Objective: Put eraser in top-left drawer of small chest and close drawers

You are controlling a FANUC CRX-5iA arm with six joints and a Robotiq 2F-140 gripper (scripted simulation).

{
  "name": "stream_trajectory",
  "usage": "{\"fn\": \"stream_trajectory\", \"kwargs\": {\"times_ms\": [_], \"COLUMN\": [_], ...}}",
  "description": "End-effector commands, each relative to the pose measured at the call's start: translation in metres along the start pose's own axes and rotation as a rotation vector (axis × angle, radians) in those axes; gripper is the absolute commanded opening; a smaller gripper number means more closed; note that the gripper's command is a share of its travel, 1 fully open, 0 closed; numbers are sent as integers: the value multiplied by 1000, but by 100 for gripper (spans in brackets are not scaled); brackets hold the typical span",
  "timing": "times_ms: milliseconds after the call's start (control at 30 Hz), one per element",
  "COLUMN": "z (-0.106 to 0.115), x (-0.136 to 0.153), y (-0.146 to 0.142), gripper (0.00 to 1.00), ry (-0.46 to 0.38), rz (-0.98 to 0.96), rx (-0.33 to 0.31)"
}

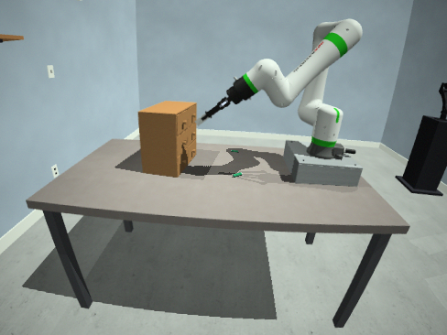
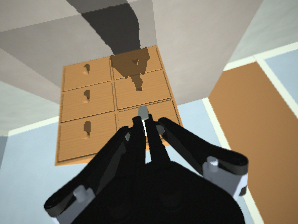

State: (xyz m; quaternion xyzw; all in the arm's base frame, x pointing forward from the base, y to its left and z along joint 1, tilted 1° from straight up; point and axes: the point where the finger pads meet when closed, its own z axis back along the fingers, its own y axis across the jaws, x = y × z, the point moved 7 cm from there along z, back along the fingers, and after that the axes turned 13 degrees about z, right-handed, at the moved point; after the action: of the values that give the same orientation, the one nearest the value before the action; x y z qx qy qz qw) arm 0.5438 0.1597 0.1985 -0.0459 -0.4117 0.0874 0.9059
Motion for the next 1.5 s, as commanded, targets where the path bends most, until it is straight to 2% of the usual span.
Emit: {"fn": "stream_trajectory", "kwargs": {"times_ms": [0, 267, 600, 933, 1467], "z": [6, 12, 55, 57, 69], "x": [-3, -5, -19, -20, -20], "y": [1, 1, 5, 5, -4], "gripper": [0, 0, 0, 0, 0], "ry": [1, 0, 0, 0, -28], "rz": [0, 0, 0, 9, 274], "rx": [0, 0, 0, 4, 124]}}
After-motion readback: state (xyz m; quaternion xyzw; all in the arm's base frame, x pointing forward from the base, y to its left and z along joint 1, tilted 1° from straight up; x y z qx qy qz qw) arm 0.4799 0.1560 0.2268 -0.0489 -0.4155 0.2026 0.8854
